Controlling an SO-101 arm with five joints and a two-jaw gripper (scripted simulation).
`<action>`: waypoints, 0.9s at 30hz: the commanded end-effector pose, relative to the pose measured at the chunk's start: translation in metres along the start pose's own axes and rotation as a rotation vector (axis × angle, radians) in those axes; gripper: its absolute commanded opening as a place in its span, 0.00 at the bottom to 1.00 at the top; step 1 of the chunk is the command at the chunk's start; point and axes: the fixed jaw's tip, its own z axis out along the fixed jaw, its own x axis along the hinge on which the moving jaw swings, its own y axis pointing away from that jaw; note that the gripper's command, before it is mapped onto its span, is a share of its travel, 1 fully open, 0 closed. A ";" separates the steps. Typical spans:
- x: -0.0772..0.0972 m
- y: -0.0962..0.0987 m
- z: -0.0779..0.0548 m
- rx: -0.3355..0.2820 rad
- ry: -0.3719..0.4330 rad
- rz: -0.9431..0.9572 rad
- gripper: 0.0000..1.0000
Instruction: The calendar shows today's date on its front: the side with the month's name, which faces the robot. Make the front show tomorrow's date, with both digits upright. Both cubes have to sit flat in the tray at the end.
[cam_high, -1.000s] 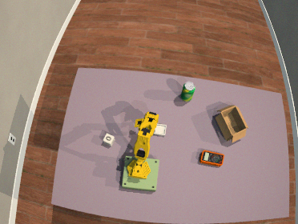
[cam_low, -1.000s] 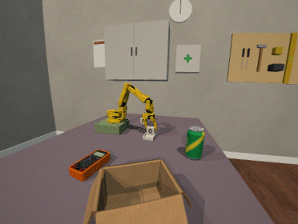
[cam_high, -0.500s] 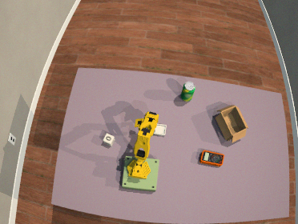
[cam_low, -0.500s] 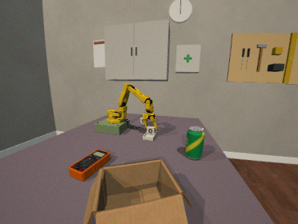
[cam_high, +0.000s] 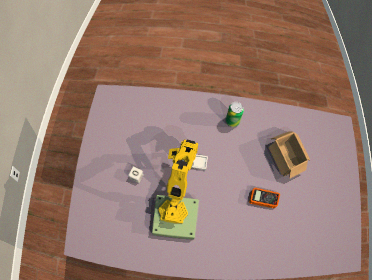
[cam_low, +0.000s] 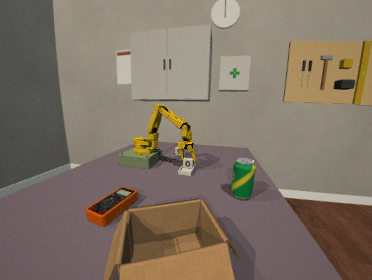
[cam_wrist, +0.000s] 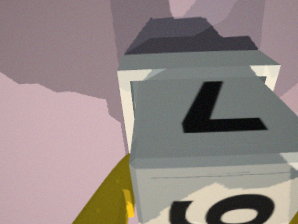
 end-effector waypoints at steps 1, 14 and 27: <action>0.000 0.001 0.003 -0.013 -0.003 0.010 0.08; 0.000 0.001 0.003 -0.013 -0.003 0.010 0.00; 0.000 0.000 0.000 -0.013 -0.003 0.010 0.00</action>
